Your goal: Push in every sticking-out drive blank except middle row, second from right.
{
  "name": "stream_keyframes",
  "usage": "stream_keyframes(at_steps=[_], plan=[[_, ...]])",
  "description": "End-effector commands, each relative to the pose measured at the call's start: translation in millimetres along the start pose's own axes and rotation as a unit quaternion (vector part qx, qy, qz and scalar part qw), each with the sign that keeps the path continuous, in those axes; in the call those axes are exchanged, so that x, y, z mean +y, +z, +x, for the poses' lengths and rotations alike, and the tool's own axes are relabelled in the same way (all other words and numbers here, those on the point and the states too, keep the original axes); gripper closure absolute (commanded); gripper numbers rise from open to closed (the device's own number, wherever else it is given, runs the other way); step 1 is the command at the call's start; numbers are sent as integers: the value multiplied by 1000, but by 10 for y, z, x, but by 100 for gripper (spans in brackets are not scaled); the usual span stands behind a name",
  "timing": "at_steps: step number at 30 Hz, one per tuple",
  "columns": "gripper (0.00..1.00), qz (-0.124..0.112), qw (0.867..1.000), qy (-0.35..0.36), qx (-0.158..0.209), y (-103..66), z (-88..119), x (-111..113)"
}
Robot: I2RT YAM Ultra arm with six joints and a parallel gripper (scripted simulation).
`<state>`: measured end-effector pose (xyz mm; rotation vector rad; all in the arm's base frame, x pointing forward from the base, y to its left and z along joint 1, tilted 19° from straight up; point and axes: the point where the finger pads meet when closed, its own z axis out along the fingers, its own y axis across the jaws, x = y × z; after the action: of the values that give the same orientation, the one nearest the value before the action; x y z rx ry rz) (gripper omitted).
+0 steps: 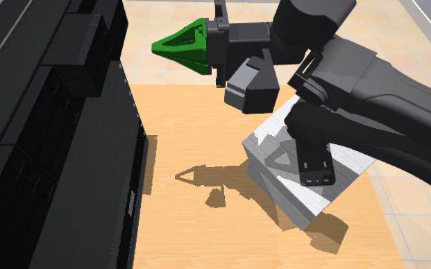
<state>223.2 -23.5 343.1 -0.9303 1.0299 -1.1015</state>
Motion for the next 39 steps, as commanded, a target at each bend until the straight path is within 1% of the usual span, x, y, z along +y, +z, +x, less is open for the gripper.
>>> stream_keyframes(at_steps=[1,5,6,8,10,15,19,24,25,29,38,39], plan=[[100,-2,1000,4,15,51,27,-63],[100,-2,1000,4,15,156,30,-61],[100,8,1000,-3,11,196,11,-115],[100,9,1000,-3,11,293,14,-115],[100,9,1000,-3,11,293,14,-115],[100,9,1000,-2,11,535,22,-112],[100,9,1000,-2,11,644,25,-111],[100,9,1000,-2,11,664,25,-112],[100,17,1000,-5,9,635,-2,-164],[100,20,1000,-4,13,626,17,-179],[100,15,1000,-2,14,627,24,-154],[100,9,1000,0,16,627,31,-135]])
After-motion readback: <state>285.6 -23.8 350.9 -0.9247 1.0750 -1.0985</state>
